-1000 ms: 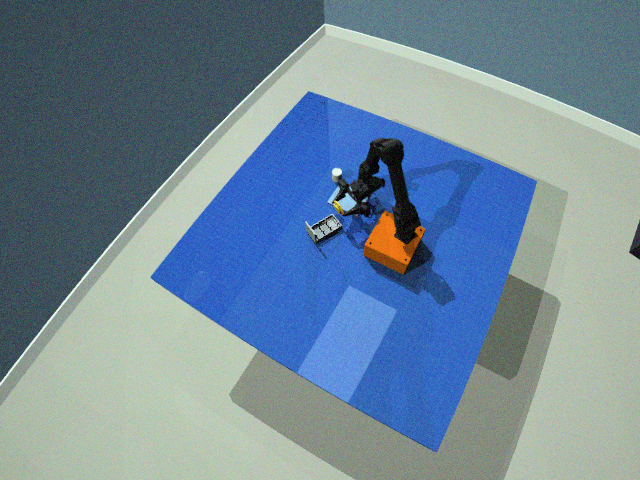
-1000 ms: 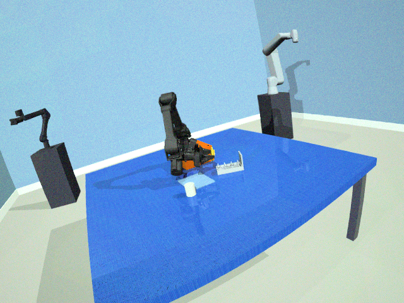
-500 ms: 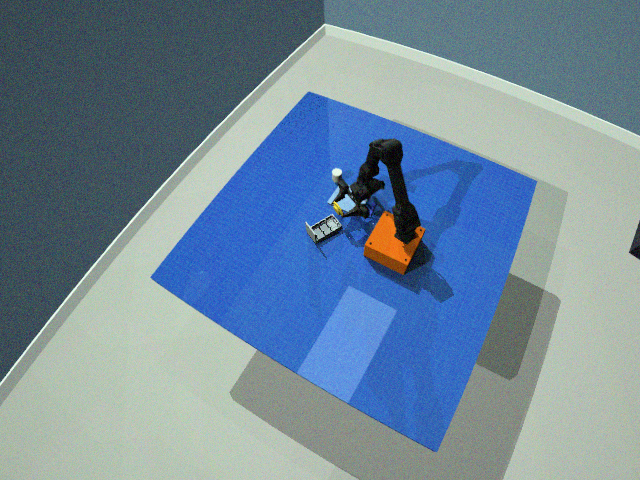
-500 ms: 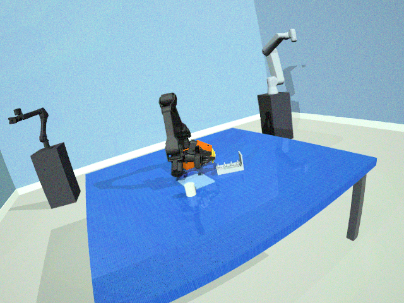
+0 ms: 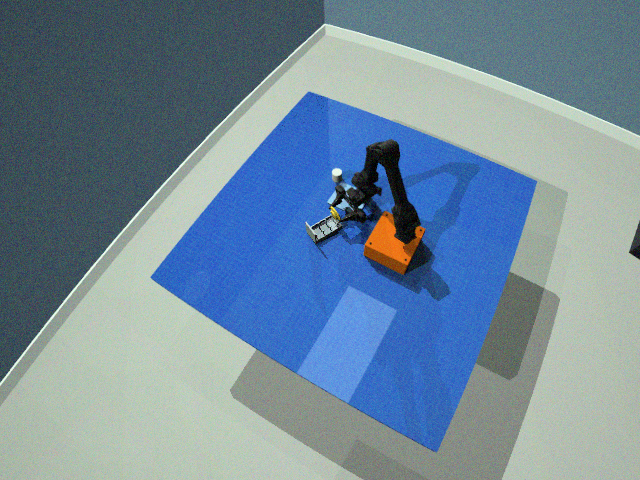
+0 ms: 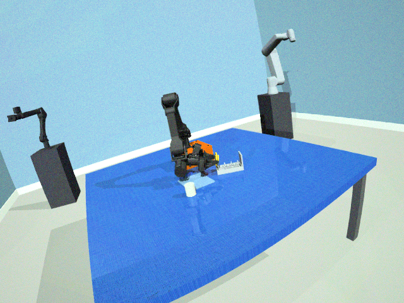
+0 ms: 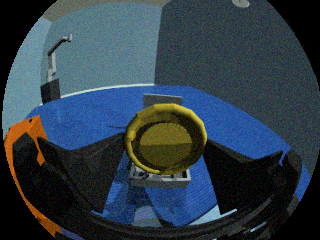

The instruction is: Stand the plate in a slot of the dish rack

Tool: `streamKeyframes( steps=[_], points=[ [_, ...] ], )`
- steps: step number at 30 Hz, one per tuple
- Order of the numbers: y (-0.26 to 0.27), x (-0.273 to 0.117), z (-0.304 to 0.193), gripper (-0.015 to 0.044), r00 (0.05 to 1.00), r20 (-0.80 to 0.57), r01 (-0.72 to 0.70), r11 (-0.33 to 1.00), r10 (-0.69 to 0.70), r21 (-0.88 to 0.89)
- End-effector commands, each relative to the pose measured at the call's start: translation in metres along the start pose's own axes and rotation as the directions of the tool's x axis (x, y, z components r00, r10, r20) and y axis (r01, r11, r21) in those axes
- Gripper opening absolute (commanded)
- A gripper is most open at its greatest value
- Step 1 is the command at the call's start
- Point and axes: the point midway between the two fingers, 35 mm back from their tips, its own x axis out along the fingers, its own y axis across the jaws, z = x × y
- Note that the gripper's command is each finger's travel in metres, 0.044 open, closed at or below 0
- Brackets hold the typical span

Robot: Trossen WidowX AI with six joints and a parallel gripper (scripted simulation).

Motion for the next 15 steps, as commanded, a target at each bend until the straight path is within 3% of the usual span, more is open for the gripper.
streamKeyframes(
  steps=[1,15],
  points=[
    [0.000,0.005,0.001,0.0000,1.000,0.006,0.000,1.000,0.000,0.001],
    [0.000,0.019,0.002,0.0000,1.000,-0.002,0.000,1.000,0.000,0.000]
  ],
)
